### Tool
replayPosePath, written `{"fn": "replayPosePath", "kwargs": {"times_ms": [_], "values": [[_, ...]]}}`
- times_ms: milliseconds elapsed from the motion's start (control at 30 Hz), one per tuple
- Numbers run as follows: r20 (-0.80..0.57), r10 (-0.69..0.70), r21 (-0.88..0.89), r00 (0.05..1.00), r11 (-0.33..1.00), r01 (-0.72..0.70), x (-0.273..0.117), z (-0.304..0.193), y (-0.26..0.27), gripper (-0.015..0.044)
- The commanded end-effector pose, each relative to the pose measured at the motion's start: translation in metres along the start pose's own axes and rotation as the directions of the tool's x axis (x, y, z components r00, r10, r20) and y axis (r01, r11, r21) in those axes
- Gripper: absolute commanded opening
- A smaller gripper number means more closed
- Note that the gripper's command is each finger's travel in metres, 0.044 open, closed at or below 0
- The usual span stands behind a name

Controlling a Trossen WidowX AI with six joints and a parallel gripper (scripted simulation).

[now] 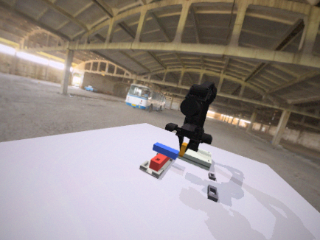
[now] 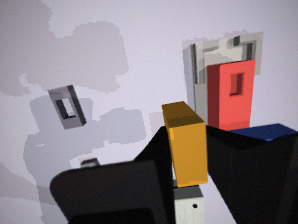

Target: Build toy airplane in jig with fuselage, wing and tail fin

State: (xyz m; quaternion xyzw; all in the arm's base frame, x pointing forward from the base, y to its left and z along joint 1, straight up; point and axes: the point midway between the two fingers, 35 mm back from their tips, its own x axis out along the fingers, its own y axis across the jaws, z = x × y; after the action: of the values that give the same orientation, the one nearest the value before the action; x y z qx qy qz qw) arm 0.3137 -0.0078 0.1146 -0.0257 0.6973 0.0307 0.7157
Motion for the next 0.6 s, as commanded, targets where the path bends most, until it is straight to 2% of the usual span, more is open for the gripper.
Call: {"fn": "replayPosePath", "kwargs": {"times_ms": [0,567], "values": [[0.002,-0.004,0.003,1.000,1.000,0.004,0.003,0.004,-0.014,0.0000],[0.000,-0.012,0.019,1.000,1.000,0.012,0.013,0.010,-0.067,0.0000]]}}
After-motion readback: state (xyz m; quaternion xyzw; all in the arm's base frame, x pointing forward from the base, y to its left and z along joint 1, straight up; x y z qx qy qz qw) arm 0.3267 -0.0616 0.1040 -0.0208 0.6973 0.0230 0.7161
